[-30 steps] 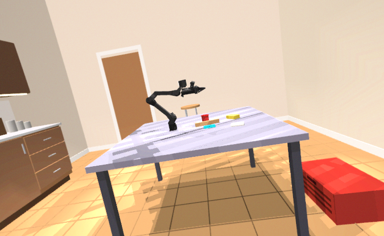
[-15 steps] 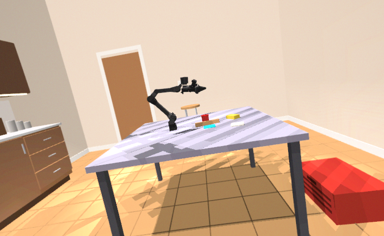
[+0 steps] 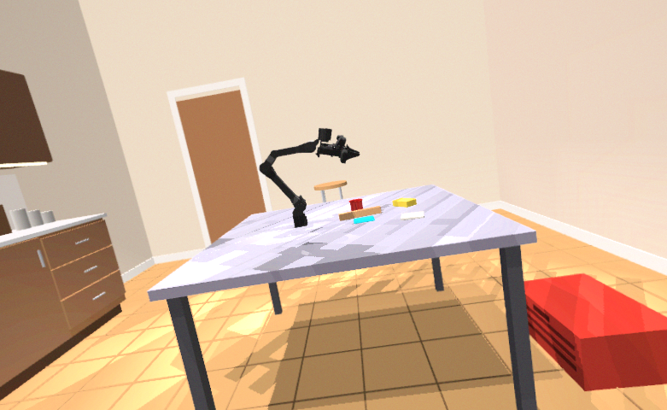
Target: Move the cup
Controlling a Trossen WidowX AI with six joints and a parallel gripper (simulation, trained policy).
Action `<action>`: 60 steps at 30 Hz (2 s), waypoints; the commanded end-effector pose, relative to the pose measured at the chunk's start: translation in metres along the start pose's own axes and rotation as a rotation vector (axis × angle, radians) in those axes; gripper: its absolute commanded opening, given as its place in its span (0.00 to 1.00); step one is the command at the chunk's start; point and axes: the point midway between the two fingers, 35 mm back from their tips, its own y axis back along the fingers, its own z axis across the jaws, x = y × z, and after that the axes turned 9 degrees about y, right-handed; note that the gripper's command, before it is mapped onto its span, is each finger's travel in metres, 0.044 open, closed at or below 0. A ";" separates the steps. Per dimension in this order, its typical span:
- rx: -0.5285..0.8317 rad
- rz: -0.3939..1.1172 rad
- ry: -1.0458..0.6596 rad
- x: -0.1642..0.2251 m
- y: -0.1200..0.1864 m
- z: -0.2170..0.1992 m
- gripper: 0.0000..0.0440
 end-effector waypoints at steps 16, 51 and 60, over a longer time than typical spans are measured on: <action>0.000 0.229 -0.230 0.004 -0.011 0.021 0.32; 0.245 0.687 -0.586 0.048 -0.023 0.034 0.30; 0.343 0.795 -0.608 0.068 -0.025 0.026 0.28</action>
